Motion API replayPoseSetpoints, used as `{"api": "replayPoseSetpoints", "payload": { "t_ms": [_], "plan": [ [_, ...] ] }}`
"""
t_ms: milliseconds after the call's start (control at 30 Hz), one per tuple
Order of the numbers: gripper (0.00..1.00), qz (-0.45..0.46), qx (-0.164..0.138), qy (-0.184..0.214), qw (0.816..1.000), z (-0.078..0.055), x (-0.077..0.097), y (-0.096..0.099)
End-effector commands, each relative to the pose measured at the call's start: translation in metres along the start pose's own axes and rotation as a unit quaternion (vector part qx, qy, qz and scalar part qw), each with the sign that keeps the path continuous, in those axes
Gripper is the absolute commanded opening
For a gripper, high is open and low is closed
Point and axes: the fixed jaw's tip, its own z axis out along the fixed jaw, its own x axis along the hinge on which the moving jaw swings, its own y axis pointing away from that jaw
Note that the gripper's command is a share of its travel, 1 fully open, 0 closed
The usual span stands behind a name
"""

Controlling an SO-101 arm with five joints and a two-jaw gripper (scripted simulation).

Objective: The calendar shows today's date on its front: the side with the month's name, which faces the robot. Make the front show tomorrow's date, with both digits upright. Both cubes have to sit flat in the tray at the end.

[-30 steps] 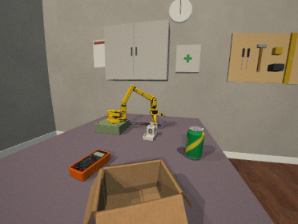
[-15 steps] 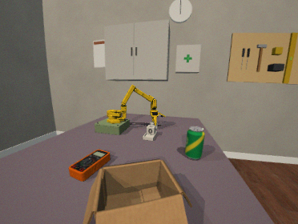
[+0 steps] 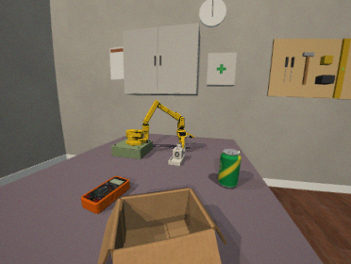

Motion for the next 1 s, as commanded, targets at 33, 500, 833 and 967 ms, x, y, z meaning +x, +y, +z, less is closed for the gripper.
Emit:
{"api": "replayPoseSetpoints", "payload": {
  "t_ms": [33, 500, 833, 967],
  "plan": [
    [0.34, 0.001, 0.0, 0.016, 1.0, 0.0067, 0.0064, 0.0009],
    [0.32, 0.001, 0.0, 0.016, 1.0, 0.0067, 0.0064, -0.0009],
    [0.3, 0.001, 0.0, 0.016, 1.0, 0.0067, 0.0064, -0.0018],
    [0.3, 0.001, 0.0, 0.016, 1.0, 0.0067, 0.0064, -0.0021]
  ]
}}
